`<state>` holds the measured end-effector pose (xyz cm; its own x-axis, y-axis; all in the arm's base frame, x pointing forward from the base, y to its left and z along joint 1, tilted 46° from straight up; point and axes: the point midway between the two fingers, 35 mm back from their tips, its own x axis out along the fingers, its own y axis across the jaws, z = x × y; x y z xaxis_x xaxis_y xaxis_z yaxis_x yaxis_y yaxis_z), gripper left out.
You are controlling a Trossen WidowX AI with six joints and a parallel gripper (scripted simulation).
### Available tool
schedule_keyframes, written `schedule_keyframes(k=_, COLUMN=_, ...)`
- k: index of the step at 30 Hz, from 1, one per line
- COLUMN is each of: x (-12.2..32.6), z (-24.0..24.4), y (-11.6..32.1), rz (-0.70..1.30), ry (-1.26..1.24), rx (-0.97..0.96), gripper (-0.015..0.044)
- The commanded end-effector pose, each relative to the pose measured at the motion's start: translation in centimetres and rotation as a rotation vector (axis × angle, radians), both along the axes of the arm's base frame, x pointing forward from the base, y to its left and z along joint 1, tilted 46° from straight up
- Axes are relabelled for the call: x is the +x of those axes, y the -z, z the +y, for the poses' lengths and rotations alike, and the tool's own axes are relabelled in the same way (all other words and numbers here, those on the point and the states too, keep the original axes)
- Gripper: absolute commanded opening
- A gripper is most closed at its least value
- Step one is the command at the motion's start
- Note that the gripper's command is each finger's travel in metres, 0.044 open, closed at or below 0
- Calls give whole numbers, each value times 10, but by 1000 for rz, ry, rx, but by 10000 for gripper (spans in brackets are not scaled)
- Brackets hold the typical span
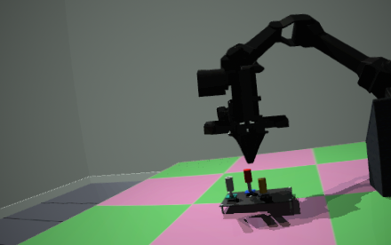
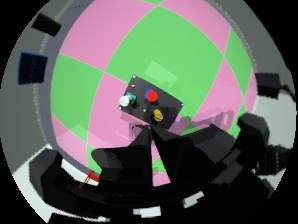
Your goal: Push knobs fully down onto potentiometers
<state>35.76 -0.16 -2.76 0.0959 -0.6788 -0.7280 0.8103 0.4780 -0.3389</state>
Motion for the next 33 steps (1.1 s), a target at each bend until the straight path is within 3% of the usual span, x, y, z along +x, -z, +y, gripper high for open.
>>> schedule_keyframes(k=1, x=5, z=1, y=-1, rz=-83, ry=101, rx=13, gripper=0)
schedule_keyframes(k=33, x=48, z=6, y=-16, rz=-838, ry=922, rx=55, gripper=0)
